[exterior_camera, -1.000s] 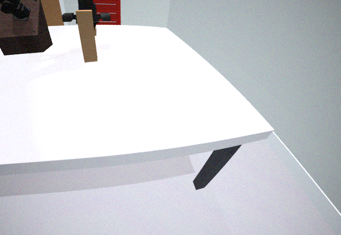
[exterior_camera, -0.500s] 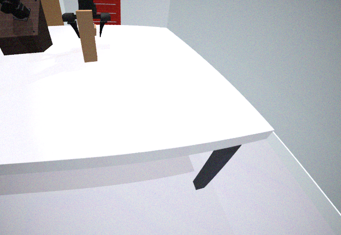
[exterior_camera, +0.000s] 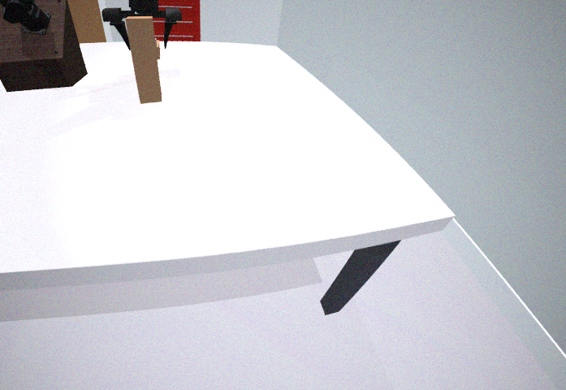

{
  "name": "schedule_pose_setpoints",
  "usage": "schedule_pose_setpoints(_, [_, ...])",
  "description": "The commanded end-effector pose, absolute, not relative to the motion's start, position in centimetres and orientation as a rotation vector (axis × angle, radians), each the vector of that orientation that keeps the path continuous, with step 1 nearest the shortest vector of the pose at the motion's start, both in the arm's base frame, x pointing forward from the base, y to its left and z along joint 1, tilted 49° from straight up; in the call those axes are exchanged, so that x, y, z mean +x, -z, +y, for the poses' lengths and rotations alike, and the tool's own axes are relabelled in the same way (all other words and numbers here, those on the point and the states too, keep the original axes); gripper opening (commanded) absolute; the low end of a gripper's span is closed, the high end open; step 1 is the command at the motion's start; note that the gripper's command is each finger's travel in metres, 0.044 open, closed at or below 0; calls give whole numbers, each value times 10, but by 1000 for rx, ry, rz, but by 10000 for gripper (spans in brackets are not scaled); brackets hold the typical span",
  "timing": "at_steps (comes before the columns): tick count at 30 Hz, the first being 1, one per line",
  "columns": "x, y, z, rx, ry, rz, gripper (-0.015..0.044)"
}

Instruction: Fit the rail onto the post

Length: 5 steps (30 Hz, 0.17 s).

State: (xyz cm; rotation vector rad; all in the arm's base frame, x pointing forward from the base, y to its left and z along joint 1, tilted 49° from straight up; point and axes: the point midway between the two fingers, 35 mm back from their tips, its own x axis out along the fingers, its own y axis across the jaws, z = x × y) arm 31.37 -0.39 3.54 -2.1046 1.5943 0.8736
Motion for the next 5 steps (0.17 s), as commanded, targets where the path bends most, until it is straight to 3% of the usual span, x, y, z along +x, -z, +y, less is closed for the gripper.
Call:
schedule_pose_setpoints(1, [315, -36, -3, -2098, -868, 1592, 440])
schedule_pose_setpoints(5, [315, -36, -3, -2098, -868, 1592, 440])
